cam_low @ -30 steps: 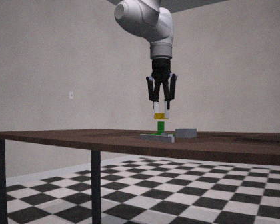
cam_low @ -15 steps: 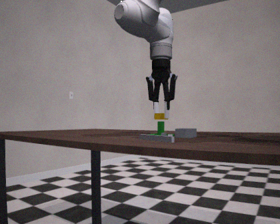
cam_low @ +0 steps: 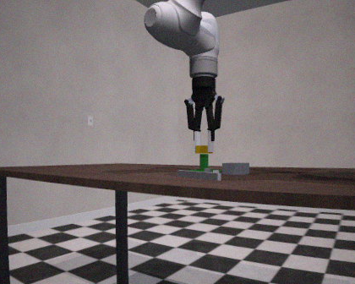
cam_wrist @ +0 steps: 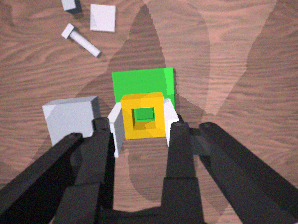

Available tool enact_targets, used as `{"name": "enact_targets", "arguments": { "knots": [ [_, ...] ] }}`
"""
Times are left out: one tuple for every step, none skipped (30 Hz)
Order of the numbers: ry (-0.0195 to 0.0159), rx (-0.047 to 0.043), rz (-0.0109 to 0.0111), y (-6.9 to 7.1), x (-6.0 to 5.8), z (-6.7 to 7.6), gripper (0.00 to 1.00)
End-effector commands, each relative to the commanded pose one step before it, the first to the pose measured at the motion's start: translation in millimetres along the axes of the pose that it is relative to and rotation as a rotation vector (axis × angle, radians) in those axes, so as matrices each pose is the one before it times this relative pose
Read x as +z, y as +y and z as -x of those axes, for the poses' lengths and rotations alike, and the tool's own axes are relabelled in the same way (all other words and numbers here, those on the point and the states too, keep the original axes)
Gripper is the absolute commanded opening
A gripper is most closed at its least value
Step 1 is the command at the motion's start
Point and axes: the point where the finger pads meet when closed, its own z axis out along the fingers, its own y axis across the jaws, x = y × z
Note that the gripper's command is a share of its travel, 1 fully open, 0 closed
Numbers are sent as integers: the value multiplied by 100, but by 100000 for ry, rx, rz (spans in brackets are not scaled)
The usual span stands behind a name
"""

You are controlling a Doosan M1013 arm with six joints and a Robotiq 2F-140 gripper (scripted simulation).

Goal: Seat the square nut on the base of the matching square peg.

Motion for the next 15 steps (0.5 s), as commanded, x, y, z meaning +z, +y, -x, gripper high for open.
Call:
{"name": "enact_targets", "arguments": {
  "knots": [
    [16, -3, 16, 2, 31, -4, 0],
    [0, 0, 0, 1, 84, 0, 0],
    [0, 0, 0, 1, 123, 0, 0],
    [0, 0, 0, 1, 145, 0, 0],
    [0, 0, 0, 0, 145, 0, 0],
    [0, 0, 0, 0, 123, 0, 0],
    [0, 0, 0, 0, 84, 0, 0],
    [0, 0, 0, 0, 39, 0, 0],
    [0, 0, 0, 0, 0, 0, 0],
    [0, 0, 0, 0, 0, 0, 0],
    [0, 0, 0, 0, 7, 0, 0],
    [0, 0, 0, 0, 0, 0, 0],
    [0, 0, 0, 0, 0, 0, 0],
    [0, 0, 0, 0, 0, 0, 0],
    [0, 0, 0, 0, 0, 0, 0]
  ]
}}
